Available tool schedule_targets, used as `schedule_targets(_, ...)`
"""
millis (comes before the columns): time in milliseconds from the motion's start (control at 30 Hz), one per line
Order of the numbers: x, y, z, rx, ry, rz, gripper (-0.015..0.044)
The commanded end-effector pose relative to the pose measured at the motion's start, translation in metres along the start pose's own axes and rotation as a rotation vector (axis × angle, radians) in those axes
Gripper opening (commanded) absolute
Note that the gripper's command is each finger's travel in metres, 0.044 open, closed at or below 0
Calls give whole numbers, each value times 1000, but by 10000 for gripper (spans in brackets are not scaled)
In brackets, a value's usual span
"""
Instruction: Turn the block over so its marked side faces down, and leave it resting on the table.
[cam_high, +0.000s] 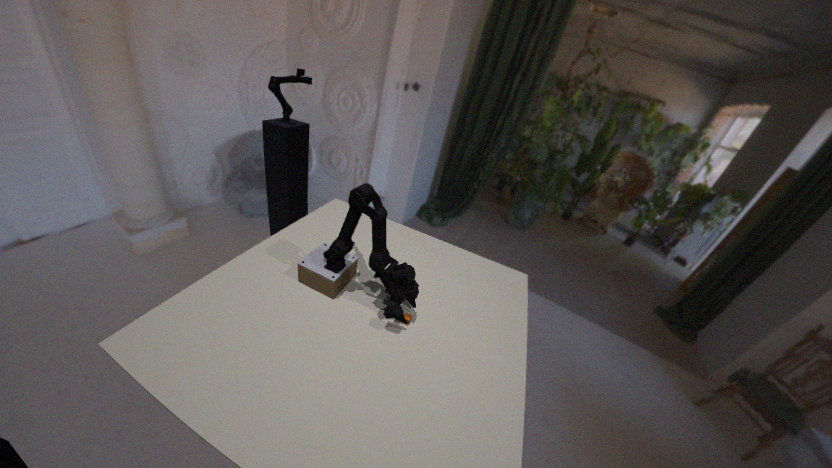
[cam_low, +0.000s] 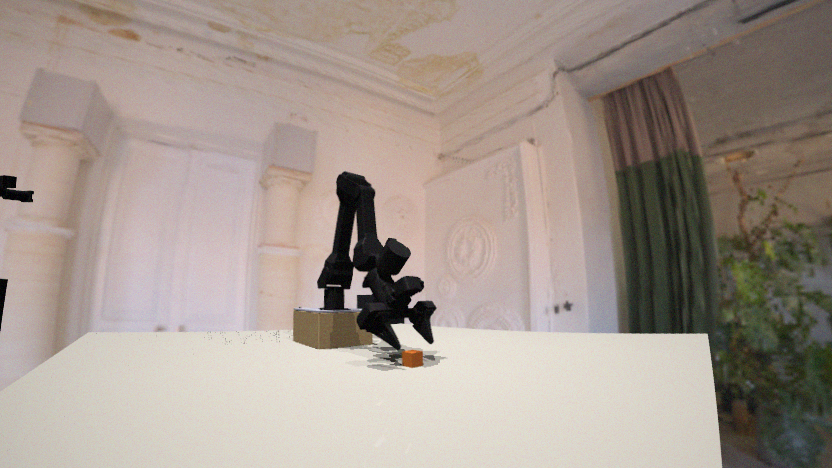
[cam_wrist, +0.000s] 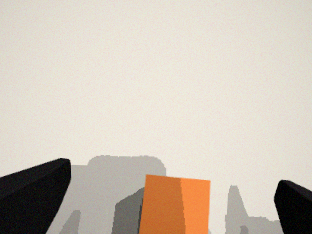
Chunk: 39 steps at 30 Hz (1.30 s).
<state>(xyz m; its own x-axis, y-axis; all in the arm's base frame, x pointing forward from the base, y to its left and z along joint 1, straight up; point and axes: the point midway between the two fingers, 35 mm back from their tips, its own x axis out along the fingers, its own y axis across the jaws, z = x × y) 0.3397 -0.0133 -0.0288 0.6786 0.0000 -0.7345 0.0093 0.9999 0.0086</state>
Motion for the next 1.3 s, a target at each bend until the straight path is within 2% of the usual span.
schedule_targets(0,-50,0,10,-6,177,-8,440)
schedule_targets(367,-48,0,12,-5,200,-8,440)
schedule_targets(867,-40,-1,53,-3,705,-10,440)
schedule_targets(1000,-40,-1,53,-3,710,-10,440)
schedule_targets(1133,-15,-2,32,-3,711,-10,440)
schedule_targets(1267,-13,-2,30,-3,711,-10,440)
